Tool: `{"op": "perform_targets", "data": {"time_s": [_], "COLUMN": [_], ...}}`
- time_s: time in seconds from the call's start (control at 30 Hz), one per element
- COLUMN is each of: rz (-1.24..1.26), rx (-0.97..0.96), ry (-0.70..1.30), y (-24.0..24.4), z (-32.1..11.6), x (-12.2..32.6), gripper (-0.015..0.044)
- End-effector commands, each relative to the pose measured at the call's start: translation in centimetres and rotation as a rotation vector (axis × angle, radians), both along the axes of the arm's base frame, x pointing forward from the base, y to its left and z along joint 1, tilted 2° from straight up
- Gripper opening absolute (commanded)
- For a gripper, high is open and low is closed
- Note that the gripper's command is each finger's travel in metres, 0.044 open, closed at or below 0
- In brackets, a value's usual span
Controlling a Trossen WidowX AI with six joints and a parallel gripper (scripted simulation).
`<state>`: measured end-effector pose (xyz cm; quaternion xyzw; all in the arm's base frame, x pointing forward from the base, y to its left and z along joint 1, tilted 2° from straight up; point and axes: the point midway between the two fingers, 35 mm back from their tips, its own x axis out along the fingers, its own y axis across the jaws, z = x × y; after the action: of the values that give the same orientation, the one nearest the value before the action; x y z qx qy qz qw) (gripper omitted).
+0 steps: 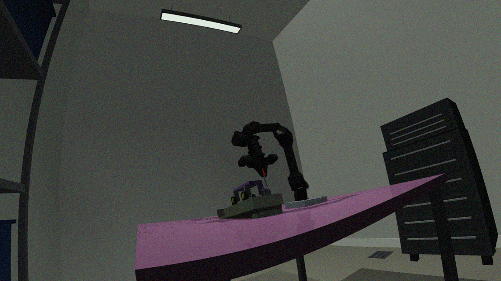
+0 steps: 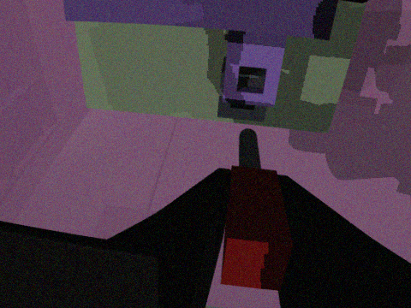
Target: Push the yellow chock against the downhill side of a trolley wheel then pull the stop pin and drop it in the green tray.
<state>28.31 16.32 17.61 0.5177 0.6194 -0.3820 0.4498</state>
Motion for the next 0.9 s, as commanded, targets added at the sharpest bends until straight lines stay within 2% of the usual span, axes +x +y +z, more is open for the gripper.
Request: {"op": "perform_targets", "data": {"time_s": [0.0, 0.4, 0.87], "rz": [-0.003, -0.003, -0.003], "rx": [0.007, 0.008, 0.008], "ry": [-0.007, -0.007, -0.003], "y": [0.7, 2.0, 1.3], "z": [0.3, 0.7, 0.6], "x": [0.0, -0.2, -5.0], "gripper": [0.0, 0.0, 0.0]}}
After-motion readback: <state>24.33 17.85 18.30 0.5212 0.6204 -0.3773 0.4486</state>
